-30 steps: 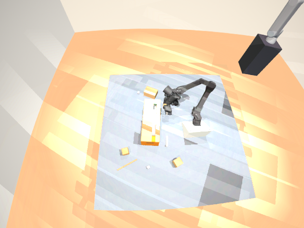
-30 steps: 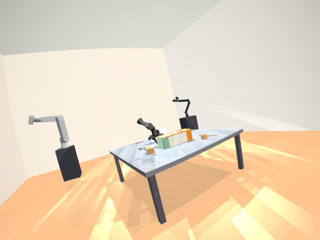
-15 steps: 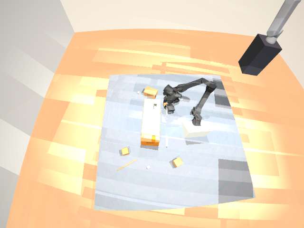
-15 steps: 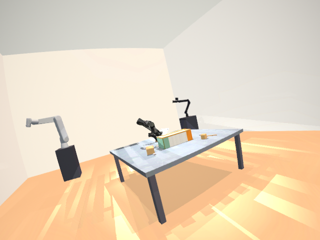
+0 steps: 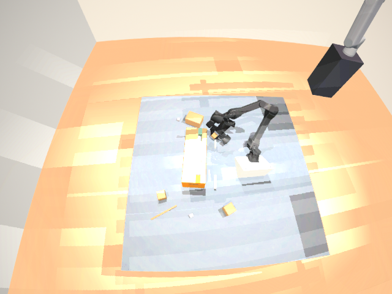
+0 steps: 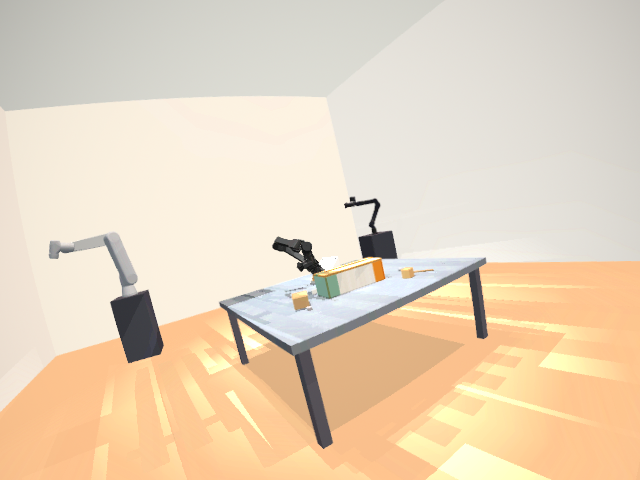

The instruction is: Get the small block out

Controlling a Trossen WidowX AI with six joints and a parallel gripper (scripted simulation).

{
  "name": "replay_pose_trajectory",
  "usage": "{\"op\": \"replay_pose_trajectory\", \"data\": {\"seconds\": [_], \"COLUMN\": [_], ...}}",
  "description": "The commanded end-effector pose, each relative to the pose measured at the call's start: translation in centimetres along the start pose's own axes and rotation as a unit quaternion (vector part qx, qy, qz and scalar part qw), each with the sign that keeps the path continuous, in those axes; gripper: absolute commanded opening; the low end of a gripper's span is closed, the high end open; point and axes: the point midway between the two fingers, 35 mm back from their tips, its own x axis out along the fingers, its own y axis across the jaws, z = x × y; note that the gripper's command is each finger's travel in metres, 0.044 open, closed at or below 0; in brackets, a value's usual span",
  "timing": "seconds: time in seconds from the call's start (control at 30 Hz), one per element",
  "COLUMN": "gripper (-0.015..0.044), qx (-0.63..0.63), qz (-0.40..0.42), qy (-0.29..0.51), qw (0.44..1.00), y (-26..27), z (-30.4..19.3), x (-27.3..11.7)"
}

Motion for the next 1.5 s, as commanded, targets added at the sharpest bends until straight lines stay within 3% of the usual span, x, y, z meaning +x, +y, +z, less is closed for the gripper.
{"op": "replay_pose_trajectory", "data": {"seconds": [0.0, 0.33, 0.7, 1.07, 1.47], "gripper": [0.0000, 0.0000, 0.0000, 0.0000, 0.0000], "qx": [-0.075, -0.286, -0.503, -0.692, -0.854], "qz": [-0.004, -0.012, -0.021, -0.029, -0.037], "qy": [-0.004, -0.008, -0.010, -0.012, -0.014], "qw": [0.997, 0.958, 0.864, 0.721, 0.518], "y": [-0.2, -0.8, -1.5, -2.0, -2.5], "z": [-0.3, -0.8, -1.3, -1.7, -2.1], "x": [-0.2, -0.9, -1.7, -2.5, -3.5]}}
